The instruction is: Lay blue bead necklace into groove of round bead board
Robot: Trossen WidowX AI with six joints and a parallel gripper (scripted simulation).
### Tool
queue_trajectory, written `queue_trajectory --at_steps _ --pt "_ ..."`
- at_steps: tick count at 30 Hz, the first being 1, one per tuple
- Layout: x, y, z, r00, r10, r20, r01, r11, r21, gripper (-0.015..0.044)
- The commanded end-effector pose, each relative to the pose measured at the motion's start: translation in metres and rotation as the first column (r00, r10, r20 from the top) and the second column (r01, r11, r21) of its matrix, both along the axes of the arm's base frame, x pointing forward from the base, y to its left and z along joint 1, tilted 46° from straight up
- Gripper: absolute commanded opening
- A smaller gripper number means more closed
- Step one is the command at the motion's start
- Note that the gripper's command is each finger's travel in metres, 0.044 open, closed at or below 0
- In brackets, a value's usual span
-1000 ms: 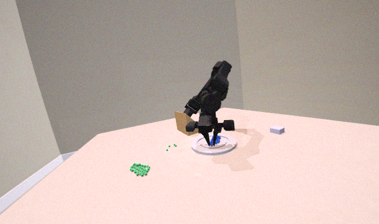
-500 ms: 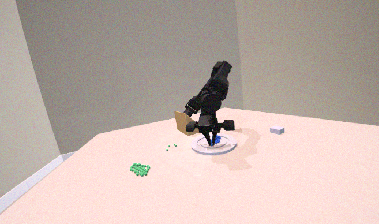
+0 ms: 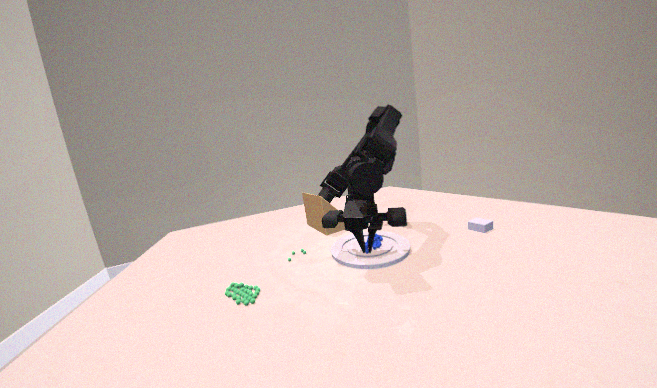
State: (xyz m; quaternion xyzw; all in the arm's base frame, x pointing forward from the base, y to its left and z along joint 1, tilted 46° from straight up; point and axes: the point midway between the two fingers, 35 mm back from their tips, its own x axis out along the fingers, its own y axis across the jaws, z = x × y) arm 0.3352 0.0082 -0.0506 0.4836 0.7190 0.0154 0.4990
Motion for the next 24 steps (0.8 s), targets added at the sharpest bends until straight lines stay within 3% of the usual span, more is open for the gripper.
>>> queue_trajectory --at_steps 1,24 --pt "0.0 -0.001 0.0 1.0 -0.001 0.001 0.001 1.0 0.0 0.0" --pt "0.013 -0.012 -0.004 1.0 -0.006 -0.001 0.006 1.0 0.003 0.0"
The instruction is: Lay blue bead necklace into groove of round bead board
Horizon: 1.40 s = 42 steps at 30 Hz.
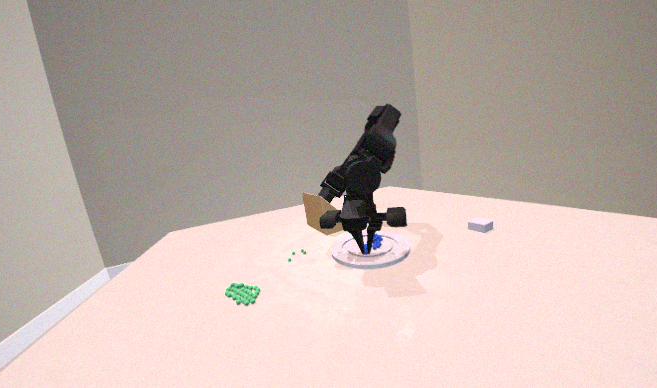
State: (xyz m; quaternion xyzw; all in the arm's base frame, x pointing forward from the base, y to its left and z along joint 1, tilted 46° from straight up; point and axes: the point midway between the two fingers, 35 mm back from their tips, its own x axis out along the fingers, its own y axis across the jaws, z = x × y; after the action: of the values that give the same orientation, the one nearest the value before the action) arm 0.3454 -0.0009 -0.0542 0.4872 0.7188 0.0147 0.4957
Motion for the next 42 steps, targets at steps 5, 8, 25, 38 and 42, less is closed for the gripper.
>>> queue_trajectory --at_steps 5,8,25,38,42 --pt "0.0022 -0.001 -0.0014 1.0 0.0 0.005 0.0 1.0 -0.003 0.0" --pt "0.002 0.0021 -0.0044 1.0 0.0 0.005 0.0 1.0 -0.002 0.0" --pt "0.0023 -0.0025 0.0001 1.0 0.0 0.005 0.0 1.0 -0.003 0.042" --pt "0.0017 -0.0021 0.0005 1.0 0.0 0.005 0.0 1.0 -0.003 0.044" --pt "0.0017 -0.0021 0.0005 1.0 0.0 0.005 0.0 1.0 -0.003 0.044"
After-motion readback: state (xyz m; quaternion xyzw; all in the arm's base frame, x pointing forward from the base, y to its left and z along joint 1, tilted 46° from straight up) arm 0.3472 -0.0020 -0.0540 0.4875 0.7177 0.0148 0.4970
